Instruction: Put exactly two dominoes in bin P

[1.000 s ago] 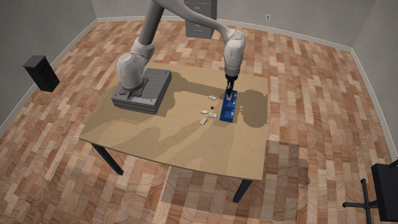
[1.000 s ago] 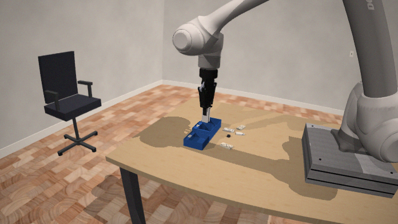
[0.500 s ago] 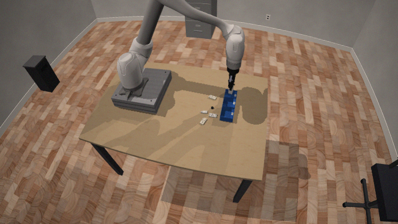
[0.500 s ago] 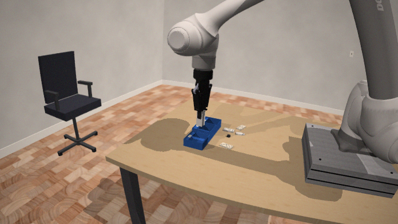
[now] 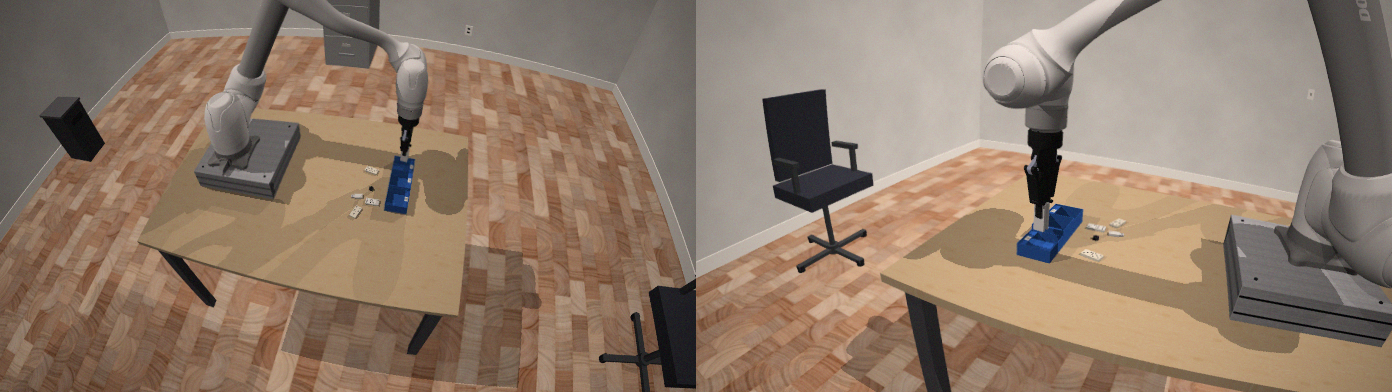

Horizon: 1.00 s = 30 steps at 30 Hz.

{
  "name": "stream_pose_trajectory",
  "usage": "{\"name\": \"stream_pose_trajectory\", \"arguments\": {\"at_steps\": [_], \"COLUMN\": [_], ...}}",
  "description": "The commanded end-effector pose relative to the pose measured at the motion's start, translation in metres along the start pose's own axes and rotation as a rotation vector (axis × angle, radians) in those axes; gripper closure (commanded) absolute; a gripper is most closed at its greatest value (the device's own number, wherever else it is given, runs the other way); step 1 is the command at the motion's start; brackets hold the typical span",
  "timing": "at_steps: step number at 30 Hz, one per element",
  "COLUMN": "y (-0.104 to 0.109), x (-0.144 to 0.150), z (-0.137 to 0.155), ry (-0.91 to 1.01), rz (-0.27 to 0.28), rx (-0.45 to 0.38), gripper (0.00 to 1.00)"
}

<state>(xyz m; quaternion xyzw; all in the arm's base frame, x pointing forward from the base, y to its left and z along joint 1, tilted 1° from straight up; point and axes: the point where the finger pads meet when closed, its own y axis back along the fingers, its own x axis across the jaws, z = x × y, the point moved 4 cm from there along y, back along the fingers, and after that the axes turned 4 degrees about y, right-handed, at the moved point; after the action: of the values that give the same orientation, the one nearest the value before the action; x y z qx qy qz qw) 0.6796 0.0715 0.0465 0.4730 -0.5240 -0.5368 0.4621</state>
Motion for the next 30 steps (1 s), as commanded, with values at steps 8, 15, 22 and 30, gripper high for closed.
{"name": "stream_pose_trajectory", "arguments": {"at_steps": [8,15,22,30], "y": [-0.02,-0.039,-0.045,-0.045], "x": [0.0,0.0,0.0,0.0], "z": [0.0,0.0,0.0,0.0], "ry": [0.0,0.0,0.0,0.0], "rz": [0.0,0.0,0.0,0.0], "rx": [0.0,0.0,0.0,0.0], "gripper": [0.95,0.95,0.95,0.95]}}
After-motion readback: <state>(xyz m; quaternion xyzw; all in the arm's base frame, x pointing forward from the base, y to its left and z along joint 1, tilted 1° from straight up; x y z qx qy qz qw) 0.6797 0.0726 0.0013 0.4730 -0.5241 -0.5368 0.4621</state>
